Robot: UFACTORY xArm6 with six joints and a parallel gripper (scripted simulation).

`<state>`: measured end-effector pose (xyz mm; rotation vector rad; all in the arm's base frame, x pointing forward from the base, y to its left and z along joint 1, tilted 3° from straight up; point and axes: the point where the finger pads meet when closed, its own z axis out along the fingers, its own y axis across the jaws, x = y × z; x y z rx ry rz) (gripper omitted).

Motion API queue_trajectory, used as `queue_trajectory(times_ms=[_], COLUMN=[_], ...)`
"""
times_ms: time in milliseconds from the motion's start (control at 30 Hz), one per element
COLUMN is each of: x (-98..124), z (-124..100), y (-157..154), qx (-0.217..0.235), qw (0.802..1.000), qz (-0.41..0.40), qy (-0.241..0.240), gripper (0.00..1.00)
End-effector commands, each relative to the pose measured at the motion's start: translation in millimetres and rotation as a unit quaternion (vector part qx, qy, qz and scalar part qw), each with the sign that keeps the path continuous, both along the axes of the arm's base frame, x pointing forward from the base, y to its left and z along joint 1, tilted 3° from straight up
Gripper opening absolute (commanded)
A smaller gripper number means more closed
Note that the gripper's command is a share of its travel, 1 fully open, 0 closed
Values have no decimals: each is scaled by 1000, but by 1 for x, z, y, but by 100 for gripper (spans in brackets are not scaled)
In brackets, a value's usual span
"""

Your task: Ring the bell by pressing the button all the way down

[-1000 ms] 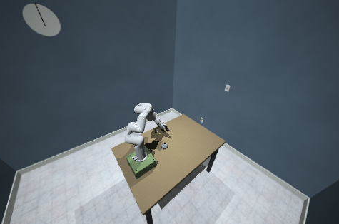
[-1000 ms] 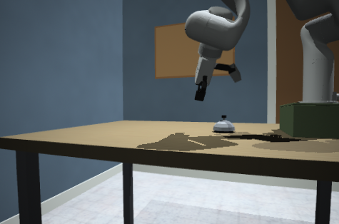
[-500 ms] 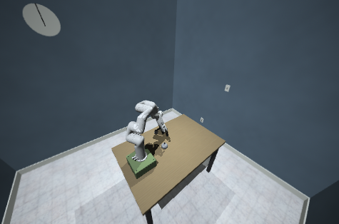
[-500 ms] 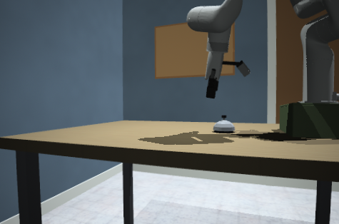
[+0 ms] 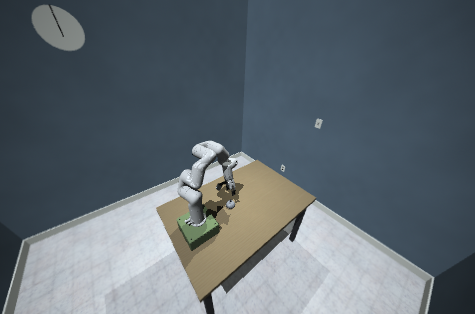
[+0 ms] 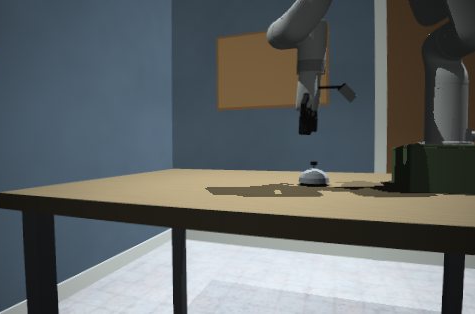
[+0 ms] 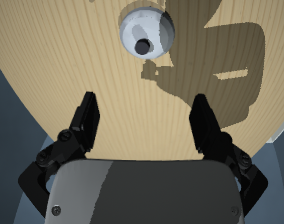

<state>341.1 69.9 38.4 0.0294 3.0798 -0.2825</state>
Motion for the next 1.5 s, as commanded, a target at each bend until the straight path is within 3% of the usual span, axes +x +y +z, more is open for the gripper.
queue_trajectory(times_ms=[0,200,500,533,1467], x=[-8,-13,-13,-13,-13], z=[0,0,0,0,0], y=[-9,-15,-15,-15,-15], qx=[38,66,68,68,68], qw=[999,997,997,997,997], qz=[-17,-34,-35,-35,-35], qy=[21,29,29,29,29], gripper=[100,100,100,0,0])
